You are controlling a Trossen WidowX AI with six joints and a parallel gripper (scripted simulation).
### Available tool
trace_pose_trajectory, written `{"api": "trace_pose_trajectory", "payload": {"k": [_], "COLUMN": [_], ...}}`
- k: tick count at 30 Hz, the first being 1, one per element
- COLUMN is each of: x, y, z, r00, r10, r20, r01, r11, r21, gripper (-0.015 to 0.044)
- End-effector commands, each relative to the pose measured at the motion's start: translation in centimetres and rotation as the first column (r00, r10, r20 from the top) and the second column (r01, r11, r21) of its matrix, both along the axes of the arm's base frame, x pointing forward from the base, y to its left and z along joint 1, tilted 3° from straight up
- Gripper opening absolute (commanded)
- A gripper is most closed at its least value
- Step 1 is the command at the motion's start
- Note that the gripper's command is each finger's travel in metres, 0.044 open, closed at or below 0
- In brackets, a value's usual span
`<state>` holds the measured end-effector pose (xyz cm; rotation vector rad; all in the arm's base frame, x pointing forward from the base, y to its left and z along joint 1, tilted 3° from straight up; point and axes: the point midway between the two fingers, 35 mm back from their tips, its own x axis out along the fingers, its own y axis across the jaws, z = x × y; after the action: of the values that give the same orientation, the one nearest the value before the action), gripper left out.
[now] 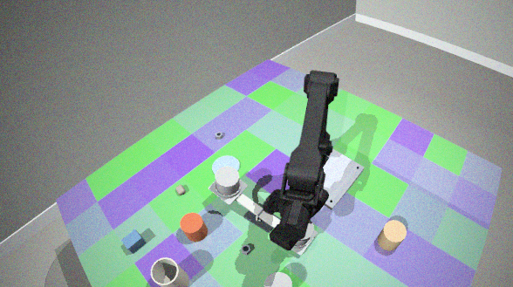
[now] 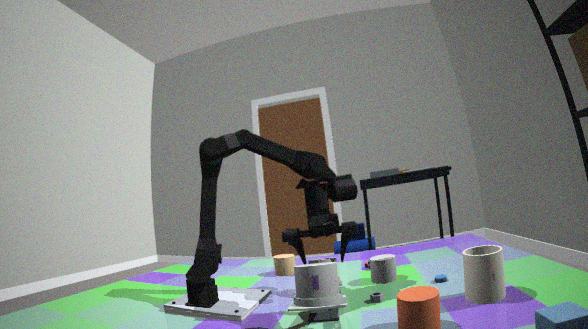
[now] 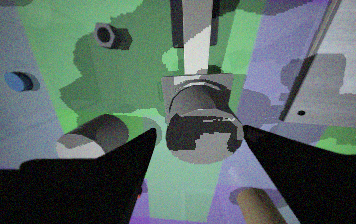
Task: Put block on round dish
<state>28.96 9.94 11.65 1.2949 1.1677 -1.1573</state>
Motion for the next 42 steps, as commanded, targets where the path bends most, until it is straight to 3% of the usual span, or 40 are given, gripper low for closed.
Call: {"api": "trace_pose_trajectory", "payload": {"k": [1, 17, 20, 28, 39, 42], "x": [-0.1, -0.1, -0.1, -0.1, 0.0, 0.1], "y": [-0.1, -0.1, -0.1, -0.1, 0.0, 0.0], "z": [-0.8, -3.1, -3.1, -3.1, -2.2, -1.8], "r00": [1.000, 1.000, 1.000, 1.000, 1.000, 1.000], "r10": [-0.003, -0.003, -0.003, -0.003, -0.003, -0.003], "r20": [-0.006, -0.006, -0.006, -0.006, -0.006, -0.006], "r01": [0.003, 0.003, 0.003, 0.003, 0.003, 0.003], "r11": [1.000, 1.000, 1.000, 1.000, 1.000, 1.000], "r21": [-0.007, -0.007, -0.007, -0.007, -0.007, -0.007], "gripper": [0.0440, 0.0440, 0.0361, 0.0308, 0.0019, 0.0000]}}
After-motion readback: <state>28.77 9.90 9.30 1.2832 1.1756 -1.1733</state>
